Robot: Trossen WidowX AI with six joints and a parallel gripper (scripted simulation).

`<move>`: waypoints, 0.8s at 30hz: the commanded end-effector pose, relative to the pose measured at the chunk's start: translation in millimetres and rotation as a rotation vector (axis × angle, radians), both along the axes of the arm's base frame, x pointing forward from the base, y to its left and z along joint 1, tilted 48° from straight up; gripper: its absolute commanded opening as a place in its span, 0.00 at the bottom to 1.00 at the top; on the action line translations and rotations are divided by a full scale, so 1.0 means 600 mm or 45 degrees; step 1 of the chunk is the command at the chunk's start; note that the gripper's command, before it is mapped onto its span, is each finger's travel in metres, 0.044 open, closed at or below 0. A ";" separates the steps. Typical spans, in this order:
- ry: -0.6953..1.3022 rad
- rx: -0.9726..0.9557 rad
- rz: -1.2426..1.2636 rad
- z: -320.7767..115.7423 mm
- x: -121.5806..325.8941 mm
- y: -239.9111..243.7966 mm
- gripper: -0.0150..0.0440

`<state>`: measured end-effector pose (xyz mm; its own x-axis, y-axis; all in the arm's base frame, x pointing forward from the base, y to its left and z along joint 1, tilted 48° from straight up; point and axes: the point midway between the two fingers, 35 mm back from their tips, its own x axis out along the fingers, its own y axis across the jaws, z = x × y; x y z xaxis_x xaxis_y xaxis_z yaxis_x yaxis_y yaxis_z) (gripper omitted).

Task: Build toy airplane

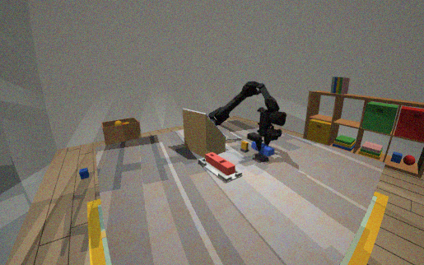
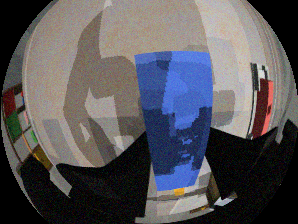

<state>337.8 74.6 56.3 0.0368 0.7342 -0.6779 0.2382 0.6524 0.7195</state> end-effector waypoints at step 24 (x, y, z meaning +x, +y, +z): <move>-0.009 -0.001 -0.011 0.103 -0.009 -0.109 0.25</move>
<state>333.1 19.0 108.3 0.0404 0.7356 -0.6762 0.2450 0.6488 0.7205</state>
